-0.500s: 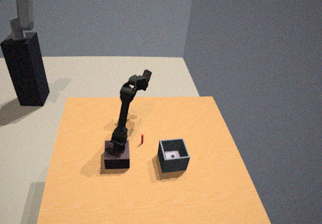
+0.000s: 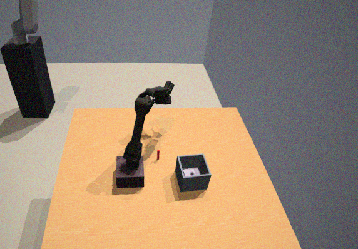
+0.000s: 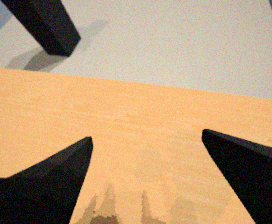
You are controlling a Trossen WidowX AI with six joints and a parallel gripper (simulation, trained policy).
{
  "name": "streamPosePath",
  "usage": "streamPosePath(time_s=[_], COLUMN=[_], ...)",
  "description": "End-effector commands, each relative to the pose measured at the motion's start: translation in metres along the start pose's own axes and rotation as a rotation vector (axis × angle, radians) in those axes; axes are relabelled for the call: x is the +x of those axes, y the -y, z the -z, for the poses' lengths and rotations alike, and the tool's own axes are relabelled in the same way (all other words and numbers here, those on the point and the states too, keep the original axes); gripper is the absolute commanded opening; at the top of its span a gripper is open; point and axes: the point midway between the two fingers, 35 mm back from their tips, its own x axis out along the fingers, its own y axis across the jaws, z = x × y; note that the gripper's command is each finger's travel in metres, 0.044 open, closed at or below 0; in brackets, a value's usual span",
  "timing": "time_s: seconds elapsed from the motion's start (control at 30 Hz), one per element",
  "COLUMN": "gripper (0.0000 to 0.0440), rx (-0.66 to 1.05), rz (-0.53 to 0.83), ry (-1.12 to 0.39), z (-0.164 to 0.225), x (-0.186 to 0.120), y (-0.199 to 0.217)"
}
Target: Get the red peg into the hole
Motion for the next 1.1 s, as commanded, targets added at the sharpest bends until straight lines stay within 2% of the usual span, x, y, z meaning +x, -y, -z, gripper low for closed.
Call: streamPosePath(time_s=[0.0,1.07], gripper=[0.044,0.044], rx=[0.105,1.166], rz=[0.026,0.326], ry=[-0.026,-0.183], z=[0.011,0.119], x=[-0.006,-0.056], y=[0.006,0.037])
